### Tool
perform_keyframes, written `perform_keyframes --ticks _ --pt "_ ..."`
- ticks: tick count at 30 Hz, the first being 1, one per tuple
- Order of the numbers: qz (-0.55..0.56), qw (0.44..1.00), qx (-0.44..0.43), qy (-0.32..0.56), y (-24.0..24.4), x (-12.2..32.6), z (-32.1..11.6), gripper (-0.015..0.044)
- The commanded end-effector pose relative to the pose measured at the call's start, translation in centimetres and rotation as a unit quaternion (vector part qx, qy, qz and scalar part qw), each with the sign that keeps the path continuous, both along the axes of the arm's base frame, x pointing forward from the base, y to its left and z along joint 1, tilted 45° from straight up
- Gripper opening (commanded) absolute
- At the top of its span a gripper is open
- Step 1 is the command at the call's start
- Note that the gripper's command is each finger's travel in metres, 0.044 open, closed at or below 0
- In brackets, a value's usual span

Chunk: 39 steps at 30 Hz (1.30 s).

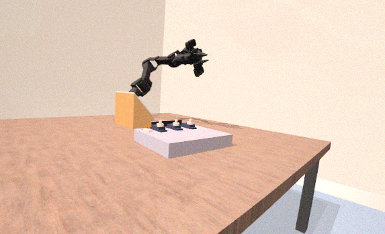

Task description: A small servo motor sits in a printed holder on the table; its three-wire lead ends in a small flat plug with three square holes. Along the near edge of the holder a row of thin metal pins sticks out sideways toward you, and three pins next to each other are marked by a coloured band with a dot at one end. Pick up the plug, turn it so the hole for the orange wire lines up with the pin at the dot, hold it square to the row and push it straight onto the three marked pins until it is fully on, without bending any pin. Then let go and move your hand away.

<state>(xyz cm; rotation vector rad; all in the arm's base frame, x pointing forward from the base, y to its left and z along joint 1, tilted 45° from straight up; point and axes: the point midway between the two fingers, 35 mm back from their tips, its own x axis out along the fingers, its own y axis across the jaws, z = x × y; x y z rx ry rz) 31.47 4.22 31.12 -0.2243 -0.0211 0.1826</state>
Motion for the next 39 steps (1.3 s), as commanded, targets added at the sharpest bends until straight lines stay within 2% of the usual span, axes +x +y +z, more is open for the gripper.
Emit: perform_keyframes --ticks 1,10,14,26,39 --pt "-0.030 0.999 0.036 -0.005 -1.4 0.1 0.6 0.0115" --pt "-0.086 0.990 0.110 -0.013 -4.1 0.2 1.4 0.0115" --pt "-0.084 0.992 0.095 0.023 -4.2 1.6 0.1 0.0115" --pt "-0.055 0.974 0.036 0.216 -4.8 7.5 -8.0 0.0115" --pt "0.007 0.908 0.021 0.418 -5.9 10.8 -18.8 0.0115"
